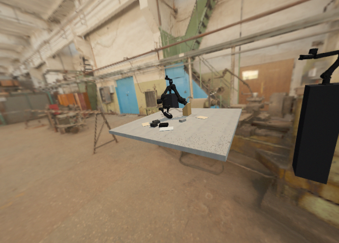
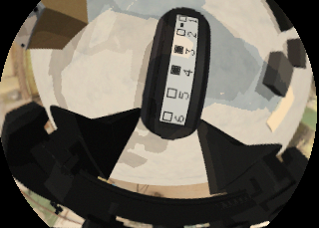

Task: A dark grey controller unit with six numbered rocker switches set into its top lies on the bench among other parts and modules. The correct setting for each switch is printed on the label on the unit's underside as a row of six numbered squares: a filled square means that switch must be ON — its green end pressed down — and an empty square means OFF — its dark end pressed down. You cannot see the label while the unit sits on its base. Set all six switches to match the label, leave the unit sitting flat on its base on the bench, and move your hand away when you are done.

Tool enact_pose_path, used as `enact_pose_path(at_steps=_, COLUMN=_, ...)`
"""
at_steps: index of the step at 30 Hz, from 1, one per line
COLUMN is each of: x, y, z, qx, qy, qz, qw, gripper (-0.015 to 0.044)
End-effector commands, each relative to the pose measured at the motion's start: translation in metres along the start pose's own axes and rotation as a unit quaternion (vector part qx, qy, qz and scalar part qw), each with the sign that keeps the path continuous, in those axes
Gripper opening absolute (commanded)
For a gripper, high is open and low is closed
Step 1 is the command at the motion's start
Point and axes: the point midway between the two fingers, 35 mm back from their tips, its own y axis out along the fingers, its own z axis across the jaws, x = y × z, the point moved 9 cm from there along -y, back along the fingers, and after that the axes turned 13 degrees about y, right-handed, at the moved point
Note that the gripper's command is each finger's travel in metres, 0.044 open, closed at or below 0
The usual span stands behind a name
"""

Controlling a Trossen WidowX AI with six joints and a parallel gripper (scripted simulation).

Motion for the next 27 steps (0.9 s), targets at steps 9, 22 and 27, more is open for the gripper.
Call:
enact_pose_path(at_steps=9, x=0.006, y=-0.011, z=0.001, qx=-0.003, qy=-0.001, qz=-0.002, qw=1.000, gripper=0.0336)
enact_pose_path(at_steps=22, x=0.012, y=-0.019, z=0.002, qx=-0.003, qy=-0.001, qz=-0.002, qw=1.000, gripper=0.0336)
enact_pose_path(at_steps=27, x=0.015, y=-0.022, z=0.003, qx=-0.003, qy=-0.001, qz=-0.002, qw=1.000, gripper=0.0336)
